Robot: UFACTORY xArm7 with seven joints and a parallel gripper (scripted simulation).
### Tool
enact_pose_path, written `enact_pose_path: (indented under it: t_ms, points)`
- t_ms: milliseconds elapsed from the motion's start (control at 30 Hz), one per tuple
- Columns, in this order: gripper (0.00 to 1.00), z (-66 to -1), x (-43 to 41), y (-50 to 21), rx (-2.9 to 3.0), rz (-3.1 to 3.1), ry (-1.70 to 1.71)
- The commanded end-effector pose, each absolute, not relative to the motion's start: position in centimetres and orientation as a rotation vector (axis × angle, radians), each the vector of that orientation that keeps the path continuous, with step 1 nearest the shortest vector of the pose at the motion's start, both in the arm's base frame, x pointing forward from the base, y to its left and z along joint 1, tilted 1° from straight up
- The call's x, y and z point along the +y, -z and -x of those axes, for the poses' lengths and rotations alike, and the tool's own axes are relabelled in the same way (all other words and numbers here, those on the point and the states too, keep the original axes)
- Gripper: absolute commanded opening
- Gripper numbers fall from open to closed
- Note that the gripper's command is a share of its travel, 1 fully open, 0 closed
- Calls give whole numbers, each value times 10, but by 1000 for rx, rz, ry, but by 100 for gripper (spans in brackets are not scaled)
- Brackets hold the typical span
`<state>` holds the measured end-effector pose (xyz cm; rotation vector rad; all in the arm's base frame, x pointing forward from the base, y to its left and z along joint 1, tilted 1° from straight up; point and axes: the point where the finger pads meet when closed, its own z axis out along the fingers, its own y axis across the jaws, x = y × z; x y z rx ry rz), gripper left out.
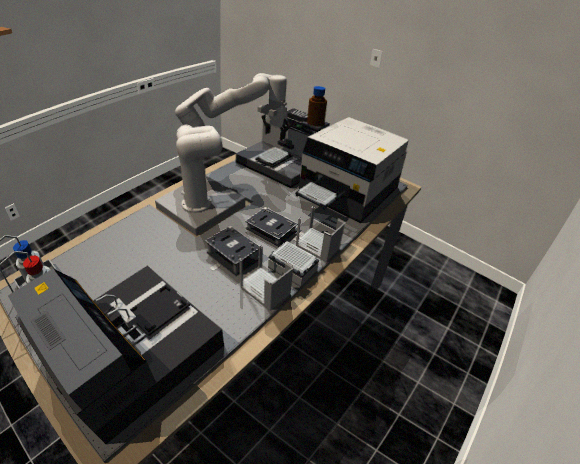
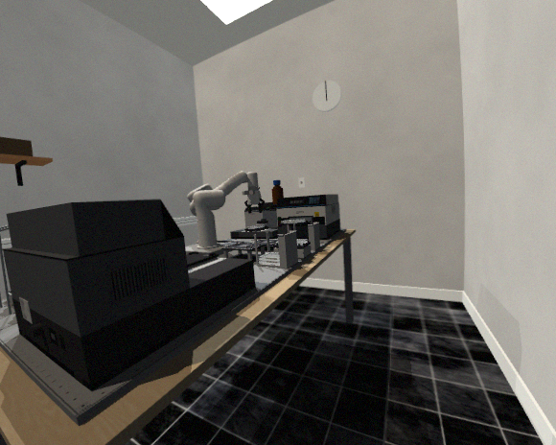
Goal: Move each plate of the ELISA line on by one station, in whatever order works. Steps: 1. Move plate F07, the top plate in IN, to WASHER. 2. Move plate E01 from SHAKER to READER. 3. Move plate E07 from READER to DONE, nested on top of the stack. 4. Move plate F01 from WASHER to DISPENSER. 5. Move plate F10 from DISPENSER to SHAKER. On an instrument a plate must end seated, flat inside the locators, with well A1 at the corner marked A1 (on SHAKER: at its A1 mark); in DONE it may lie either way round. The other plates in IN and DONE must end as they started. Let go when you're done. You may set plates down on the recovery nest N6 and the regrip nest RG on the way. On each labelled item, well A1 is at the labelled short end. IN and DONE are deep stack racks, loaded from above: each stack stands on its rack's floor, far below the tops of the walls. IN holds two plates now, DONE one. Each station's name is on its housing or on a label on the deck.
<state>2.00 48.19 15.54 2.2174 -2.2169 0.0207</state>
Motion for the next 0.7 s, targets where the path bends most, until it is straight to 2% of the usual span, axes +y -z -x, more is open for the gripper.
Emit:
enact_pose_path:
  t_ms: [0,667]
  points:
    - [100,-20,482,-162,-2218,-2220,-18]
    - [100,-20,483,-186,-2219,-2220,-18]
